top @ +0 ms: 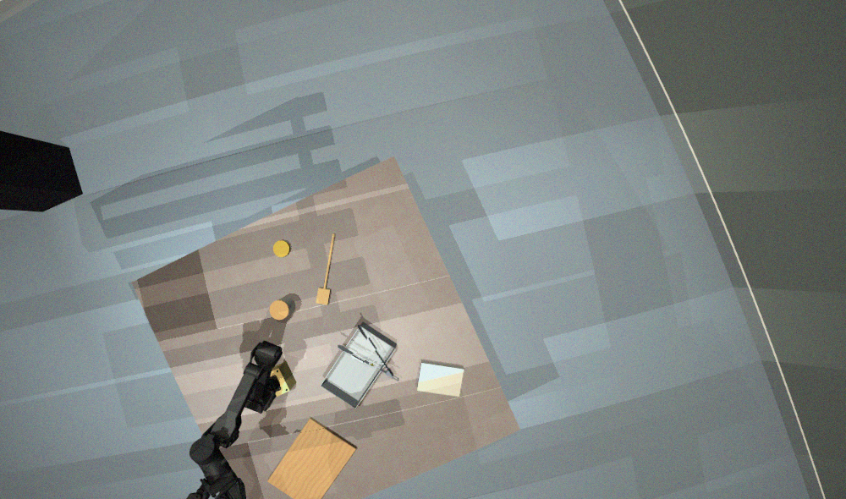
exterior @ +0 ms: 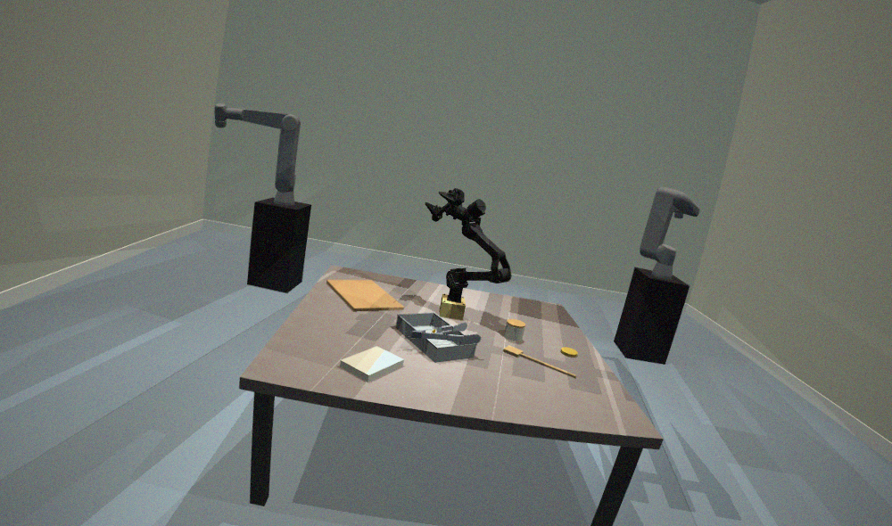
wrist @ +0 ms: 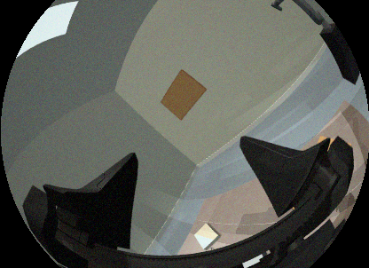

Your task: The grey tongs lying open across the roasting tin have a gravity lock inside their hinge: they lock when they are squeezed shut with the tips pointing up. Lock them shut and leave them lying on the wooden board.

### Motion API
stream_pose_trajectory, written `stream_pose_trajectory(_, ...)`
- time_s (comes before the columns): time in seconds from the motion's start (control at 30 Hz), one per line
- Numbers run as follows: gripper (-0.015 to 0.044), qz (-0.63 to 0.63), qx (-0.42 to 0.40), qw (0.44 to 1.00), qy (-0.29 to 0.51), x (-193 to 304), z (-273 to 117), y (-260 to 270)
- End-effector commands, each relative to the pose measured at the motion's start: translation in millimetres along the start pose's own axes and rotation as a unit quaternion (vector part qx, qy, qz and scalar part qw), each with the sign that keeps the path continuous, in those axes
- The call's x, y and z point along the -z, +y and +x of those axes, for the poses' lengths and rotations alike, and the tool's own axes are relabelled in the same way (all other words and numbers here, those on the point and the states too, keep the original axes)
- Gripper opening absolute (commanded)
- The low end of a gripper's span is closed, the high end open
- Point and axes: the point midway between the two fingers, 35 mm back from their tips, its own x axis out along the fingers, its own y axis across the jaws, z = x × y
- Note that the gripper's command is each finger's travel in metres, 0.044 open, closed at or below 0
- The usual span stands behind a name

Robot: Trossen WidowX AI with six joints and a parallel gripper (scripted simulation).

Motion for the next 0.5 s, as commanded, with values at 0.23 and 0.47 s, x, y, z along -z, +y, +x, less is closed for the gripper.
stream_pose_trajectory(0.23,0.0440,0.165,0.001,0.985,0.059,-16.6,61.9,-24.6)
stream_pose_trajectory(0.47,0.0440,0.251,0.053,0.955,0.151,19.3,122.7,-45.8)
